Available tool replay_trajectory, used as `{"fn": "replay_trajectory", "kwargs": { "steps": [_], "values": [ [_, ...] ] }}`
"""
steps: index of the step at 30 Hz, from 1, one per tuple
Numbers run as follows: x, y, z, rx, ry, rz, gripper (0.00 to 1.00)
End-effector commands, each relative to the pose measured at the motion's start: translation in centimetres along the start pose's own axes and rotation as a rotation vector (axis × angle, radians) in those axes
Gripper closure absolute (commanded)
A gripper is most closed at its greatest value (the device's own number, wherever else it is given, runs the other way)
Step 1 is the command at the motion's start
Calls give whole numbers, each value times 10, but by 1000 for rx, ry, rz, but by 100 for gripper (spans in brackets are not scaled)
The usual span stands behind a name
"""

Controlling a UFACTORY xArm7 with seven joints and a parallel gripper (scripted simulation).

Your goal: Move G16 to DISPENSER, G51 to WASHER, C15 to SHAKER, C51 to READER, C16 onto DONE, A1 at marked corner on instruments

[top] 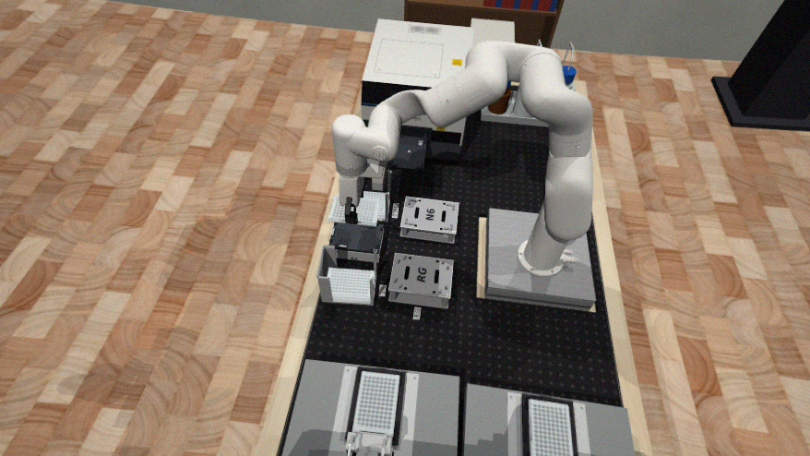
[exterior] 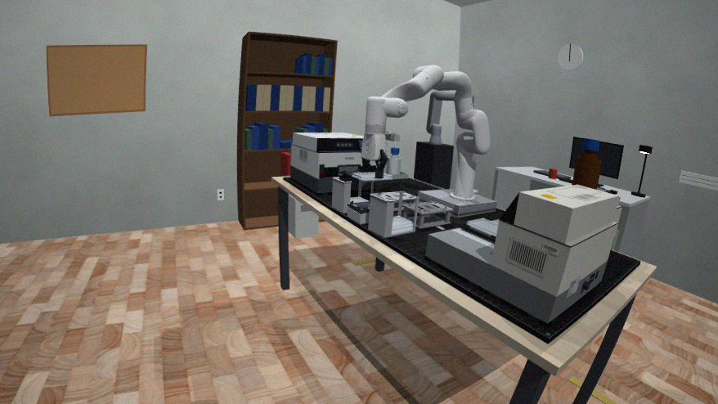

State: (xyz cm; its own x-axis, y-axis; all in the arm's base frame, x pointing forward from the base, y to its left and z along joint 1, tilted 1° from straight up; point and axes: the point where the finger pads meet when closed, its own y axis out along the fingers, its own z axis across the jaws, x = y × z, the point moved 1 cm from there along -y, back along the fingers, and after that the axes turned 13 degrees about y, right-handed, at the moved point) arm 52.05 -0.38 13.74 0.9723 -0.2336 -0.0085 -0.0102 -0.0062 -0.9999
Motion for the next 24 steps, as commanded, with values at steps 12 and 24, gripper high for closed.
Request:
{"fn": "replay_trajectory", "kwargs": {
  "steps": [12,24],
  "values": [
    [1,-21,0,1,0,-6,100],
    [1,-34,0,1,0,-6,100]
  ]
}}
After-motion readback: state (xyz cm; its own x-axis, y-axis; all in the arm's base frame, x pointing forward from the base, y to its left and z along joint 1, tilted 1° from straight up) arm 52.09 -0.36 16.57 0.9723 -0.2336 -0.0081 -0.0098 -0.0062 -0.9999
